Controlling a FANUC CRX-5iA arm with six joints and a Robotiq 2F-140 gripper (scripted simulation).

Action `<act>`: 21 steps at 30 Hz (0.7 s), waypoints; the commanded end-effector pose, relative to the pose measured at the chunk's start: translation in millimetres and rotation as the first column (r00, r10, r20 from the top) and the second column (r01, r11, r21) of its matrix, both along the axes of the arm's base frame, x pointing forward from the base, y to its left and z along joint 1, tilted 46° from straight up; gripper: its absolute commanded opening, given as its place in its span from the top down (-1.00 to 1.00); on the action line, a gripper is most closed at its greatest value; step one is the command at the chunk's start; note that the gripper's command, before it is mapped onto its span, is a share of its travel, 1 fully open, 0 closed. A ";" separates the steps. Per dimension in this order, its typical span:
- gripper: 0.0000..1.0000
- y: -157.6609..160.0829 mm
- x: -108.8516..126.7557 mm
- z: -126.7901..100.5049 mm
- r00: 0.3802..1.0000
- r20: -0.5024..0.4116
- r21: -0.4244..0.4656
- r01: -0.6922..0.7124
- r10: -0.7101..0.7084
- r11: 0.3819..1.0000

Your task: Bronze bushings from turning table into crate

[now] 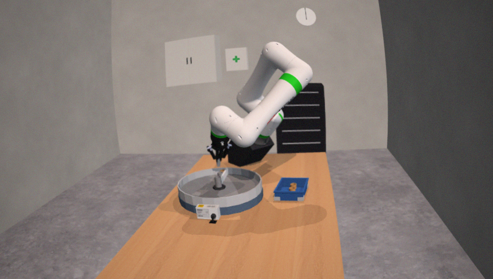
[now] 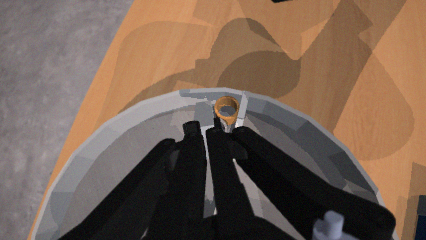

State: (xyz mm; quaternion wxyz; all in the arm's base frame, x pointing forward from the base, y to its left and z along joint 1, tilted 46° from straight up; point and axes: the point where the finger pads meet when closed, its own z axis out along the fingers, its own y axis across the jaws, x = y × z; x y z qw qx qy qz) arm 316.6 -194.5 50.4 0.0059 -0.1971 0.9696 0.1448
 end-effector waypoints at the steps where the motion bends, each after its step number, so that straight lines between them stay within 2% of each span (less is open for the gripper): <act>1: 1.00 -8.8 -10.1 12.9 1.000 0.000 0.000 0.000 0.000 1.000; 9: 1.00 -20.7 -24.3 30.5 1.000 0.000 0.000 0.000 0.000 1.000; 21: 1.00 -22.4 -26.3 33.0 1.000 0.000 0.000 0.000 0.000 1.000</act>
